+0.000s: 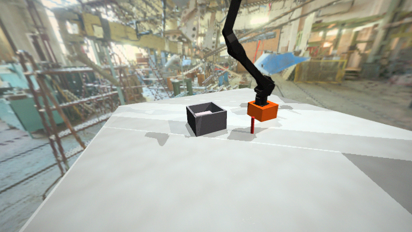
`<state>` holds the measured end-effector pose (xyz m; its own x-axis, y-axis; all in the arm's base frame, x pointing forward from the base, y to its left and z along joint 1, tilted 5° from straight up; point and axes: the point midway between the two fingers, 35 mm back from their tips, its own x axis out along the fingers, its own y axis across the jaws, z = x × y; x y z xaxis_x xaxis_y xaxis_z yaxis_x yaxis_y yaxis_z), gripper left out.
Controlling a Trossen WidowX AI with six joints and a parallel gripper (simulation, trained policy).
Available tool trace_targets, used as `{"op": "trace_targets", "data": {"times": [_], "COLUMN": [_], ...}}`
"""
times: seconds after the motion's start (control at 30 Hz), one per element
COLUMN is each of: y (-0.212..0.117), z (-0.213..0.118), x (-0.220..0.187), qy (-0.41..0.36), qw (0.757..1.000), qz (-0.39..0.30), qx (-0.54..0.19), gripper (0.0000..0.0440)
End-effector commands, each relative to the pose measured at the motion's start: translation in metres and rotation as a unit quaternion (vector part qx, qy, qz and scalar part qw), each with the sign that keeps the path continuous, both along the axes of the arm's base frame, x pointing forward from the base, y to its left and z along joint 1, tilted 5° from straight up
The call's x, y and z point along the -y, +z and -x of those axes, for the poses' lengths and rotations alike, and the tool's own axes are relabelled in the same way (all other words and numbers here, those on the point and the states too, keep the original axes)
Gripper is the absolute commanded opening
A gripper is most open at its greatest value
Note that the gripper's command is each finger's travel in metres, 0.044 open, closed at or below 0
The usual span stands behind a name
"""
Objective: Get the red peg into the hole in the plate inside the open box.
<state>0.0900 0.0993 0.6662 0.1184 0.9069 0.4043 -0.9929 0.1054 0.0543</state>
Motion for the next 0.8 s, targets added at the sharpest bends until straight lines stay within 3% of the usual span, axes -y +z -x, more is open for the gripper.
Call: {"op": "trace_targets", "data": {"times": [0.0,0.17,0.4,0.57,0.77], "y": [-0.001,-0.016,-0.073,-0.121,-0.183], "z": [0.002,0.038,0.083,0.087,0.068], "x": [0.000,-0.015,-0.071,-0.110,-0.145], "qy": [-0.004,-0.033,-0.074,-0.107,-0.146], "qw": [1.000,0.998,0.986,0.971,0.948], "qz": [0.000,0.018,0.107,0.181,0.270], "qx": [0.004,0.043,0.101,0.110,0.088], "gripper": [0.0420,0.0439,0.0440,0.0440,0.0440]}}
